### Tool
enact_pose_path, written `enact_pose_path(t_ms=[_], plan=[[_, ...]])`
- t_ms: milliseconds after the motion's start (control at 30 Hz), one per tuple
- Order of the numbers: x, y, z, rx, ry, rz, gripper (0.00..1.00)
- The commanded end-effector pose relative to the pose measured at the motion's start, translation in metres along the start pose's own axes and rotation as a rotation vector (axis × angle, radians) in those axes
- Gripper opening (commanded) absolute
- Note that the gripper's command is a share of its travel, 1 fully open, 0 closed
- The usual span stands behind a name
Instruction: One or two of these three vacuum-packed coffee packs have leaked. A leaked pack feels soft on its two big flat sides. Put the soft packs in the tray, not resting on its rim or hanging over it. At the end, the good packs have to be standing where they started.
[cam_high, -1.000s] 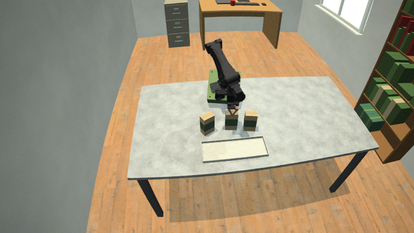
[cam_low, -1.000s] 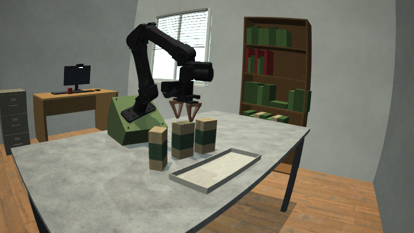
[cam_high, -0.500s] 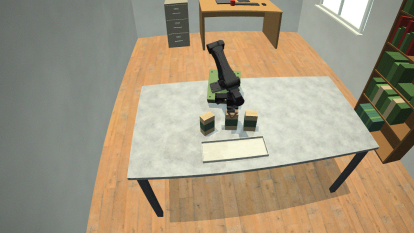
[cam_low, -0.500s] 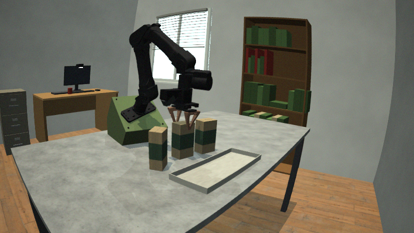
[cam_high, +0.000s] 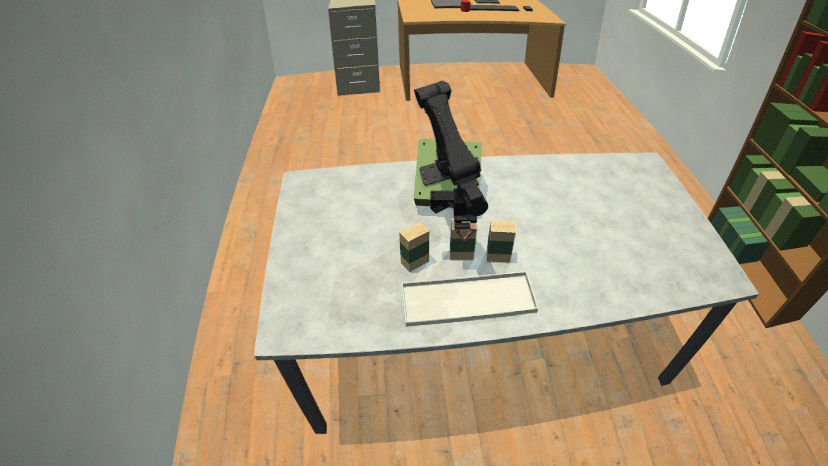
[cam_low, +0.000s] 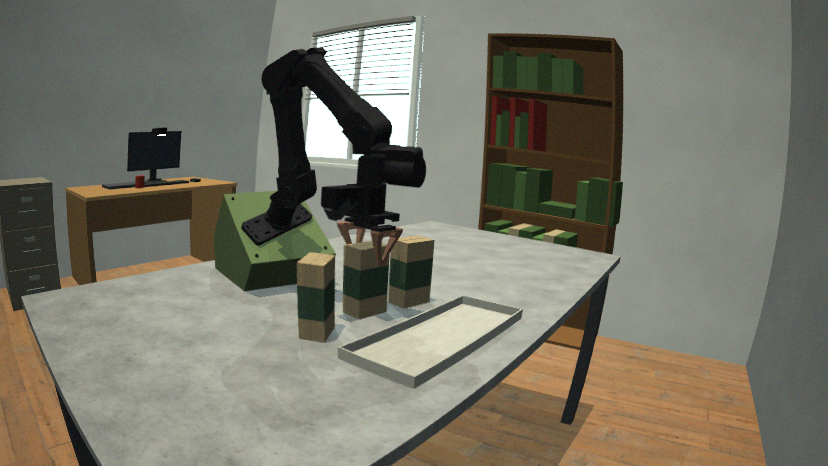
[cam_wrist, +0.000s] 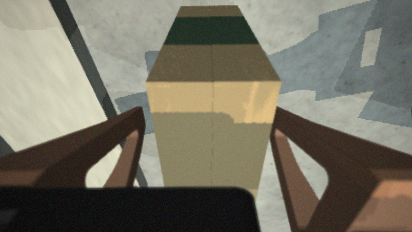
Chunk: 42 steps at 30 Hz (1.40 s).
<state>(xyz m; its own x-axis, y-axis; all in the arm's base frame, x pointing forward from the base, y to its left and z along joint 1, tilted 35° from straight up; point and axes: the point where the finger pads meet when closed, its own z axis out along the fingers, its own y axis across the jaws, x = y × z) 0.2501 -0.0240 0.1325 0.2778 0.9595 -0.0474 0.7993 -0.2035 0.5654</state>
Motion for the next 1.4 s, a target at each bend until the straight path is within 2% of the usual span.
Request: enact_pose_path(t_ms=[0, 1067, 1100, 1367], plan=[[-0.0028, -0.0046, 0.0016, 0.003, -0.004, 0.001, 0.77], [-0.0029, -0.0050, 0.0016, 0.005, -0.005, 0.001, 0.77], [-0.0029, -0.0050, 0.0016, 0.005, -0.005, 0.001, 0.24], [-0.0031, -0.0037, 0.0008, 0.002, -0.006, 0.002, 0.24]])
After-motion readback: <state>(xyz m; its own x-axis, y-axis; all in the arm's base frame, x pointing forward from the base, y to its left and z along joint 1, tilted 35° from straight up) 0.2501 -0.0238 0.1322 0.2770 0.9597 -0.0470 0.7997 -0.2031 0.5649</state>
